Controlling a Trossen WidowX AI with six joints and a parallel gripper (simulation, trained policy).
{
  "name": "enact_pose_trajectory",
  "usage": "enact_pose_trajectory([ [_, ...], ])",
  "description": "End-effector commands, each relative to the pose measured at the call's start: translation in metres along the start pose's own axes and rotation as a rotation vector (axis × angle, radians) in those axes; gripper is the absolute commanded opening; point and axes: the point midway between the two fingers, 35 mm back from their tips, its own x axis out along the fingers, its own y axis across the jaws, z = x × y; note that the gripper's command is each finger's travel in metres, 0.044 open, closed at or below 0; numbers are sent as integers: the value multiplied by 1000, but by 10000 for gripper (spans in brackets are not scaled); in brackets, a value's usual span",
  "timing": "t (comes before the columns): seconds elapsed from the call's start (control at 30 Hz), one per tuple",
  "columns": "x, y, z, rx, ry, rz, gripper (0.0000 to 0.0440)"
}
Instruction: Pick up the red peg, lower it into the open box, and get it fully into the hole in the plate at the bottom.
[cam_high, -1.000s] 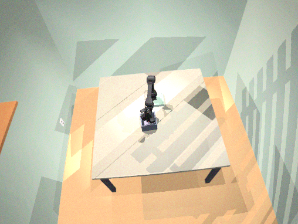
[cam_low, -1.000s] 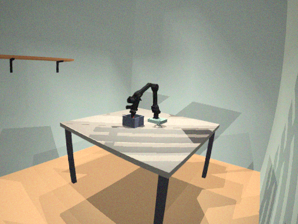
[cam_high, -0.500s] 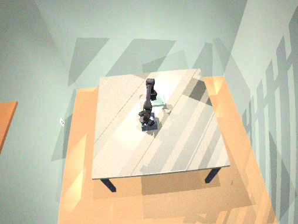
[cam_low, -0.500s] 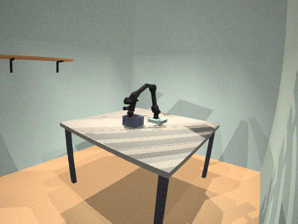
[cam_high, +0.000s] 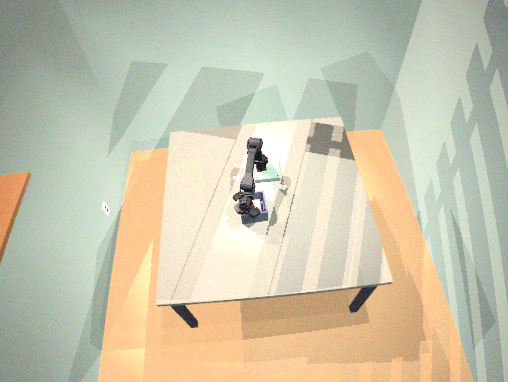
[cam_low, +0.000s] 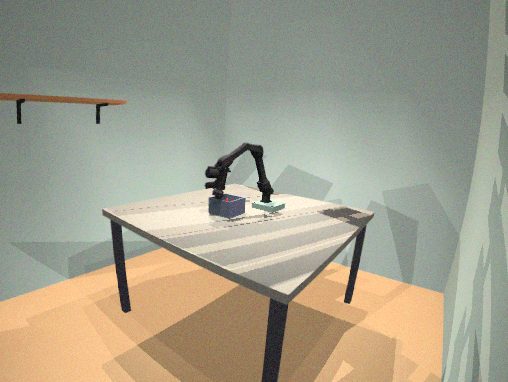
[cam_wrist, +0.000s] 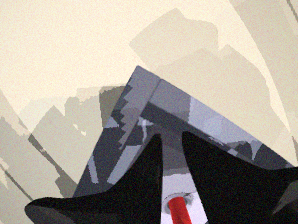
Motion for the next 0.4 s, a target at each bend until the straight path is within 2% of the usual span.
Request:
enact_pose_trajectory([
  [0.0,1,-1,7,-5,7,2,67],
  [0.37,3,-16,26,-7,16,-17,53],
])
